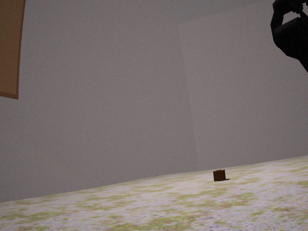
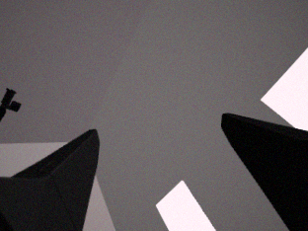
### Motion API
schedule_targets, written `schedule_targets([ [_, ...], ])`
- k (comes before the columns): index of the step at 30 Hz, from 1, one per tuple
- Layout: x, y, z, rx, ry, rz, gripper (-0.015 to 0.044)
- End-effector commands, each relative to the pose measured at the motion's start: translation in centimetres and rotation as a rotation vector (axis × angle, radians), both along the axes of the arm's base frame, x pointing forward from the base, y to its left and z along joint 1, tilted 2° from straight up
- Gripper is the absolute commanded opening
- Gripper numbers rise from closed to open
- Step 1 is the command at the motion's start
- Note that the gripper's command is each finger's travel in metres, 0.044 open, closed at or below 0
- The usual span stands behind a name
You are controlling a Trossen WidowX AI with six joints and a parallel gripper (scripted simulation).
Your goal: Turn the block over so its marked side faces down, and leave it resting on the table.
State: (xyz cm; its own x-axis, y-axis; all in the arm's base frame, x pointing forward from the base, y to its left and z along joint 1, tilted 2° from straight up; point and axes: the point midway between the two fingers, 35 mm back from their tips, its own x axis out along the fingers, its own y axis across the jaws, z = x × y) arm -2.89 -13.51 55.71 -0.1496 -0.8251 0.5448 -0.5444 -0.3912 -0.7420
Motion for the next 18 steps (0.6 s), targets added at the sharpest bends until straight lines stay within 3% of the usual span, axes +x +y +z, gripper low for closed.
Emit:
schedule_targets([
  [1, 0.0, -0.2, -0.1, 0.005, -0.009, 0.009, 0.0426],
  [9, 1.3, -9.0, -4.3, 0.261, -0.369, 0.356, 0.0440],
  [18, 9.2, -16.5, -11.6, 0.654, -0.669, 0.636, 0.0440],
])
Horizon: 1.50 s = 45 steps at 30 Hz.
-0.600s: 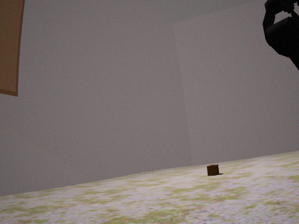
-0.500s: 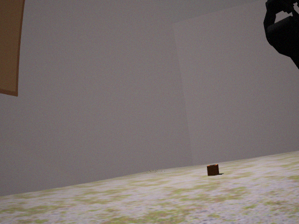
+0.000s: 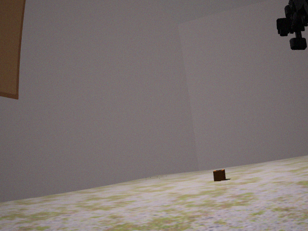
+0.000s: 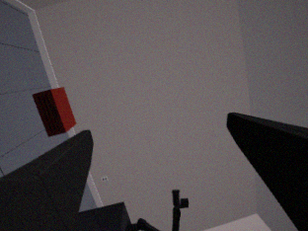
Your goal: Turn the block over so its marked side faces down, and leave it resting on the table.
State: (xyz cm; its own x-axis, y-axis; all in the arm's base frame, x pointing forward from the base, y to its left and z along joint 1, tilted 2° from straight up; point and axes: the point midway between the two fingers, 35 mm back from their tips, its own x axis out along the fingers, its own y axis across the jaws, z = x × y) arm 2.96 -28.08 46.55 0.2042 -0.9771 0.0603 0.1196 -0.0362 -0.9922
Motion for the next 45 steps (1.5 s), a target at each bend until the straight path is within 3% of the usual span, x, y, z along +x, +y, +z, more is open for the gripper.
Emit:
schedule_targets([
  [1, 4.4, -2.4, -3.3, 0.184, -0.108, 0.125, 0.0440],
  [12, 18.7, -2.7, -14.4, 0.738, -0.212, 0.384, 0.0440],
  [19, 26.0, 1.9, -20.2, 1.024, -0.165, 0.459, 0.0440],
  [26, 31.7, 8.8, -27.3, 1.341, -0.070, 0.361, 0.0440],
  [32, 34.3, 16.5, -33.6, 1.528, 0.084, 0.173, 0.0440],
  [38, 33.9, 24.7, -38.6, 1.576, 0.251, -0.030, 0.0440],
  [45, 33.7, 25.2, -38.9, 1.574, 0.263, -0.044, 0.0440],
])
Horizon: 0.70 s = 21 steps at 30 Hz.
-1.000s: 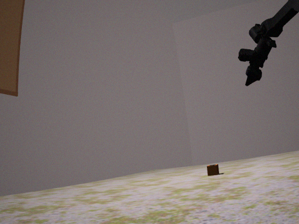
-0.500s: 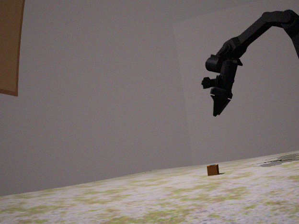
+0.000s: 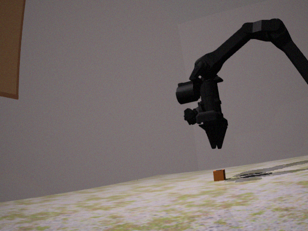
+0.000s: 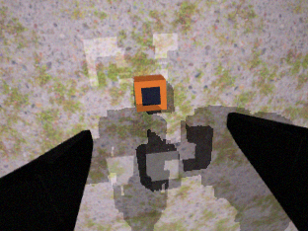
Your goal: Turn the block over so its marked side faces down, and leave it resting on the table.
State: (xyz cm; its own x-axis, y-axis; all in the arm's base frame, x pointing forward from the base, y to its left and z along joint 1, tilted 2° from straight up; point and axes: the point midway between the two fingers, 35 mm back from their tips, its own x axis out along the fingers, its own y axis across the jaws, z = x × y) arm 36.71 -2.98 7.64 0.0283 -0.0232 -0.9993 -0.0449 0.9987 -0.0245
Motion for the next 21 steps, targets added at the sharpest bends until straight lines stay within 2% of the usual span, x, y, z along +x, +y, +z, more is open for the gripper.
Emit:
schedule_targets([
  [1, 0.0, 0.1, -0.3, -0.010, 0.011, -0.019, 0.0440],
  [5, 0.0, 0.0, -3.5, -0.010, 0.011, -0.019, 0.0440],
  [21, 0.1, -0.1, -5.6, -0.010, 0.011, -0.019, 0.0440],
])
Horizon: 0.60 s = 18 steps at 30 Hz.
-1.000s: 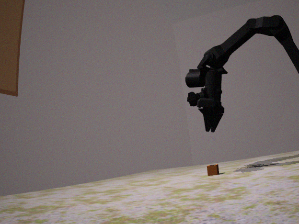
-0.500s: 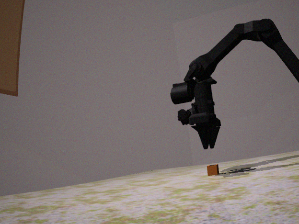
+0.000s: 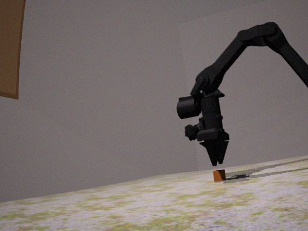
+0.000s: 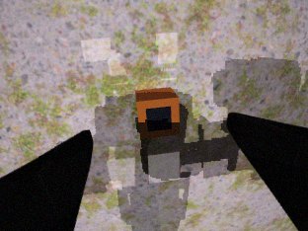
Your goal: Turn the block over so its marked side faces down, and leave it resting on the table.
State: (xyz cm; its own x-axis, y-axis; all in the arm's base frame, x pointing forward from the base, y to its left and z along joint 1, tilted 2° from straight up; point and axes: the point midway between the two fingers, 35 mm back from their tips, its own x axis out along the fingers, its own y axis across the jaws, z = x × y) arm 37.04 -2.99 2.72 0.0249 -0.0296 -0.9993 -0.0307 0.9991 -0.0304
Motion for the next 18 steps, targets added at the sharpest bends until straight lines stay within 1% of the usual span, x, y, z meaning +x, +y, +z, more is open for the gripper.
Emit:
schedule_targets([
  [1, -0.2, -0.1, -0.9, -0.004, 0.008, -0.005, 0.0440],
  [18, -0.2, -0.2, -3.4, -0.004, 0.008, -0.005, 0.0440],
])
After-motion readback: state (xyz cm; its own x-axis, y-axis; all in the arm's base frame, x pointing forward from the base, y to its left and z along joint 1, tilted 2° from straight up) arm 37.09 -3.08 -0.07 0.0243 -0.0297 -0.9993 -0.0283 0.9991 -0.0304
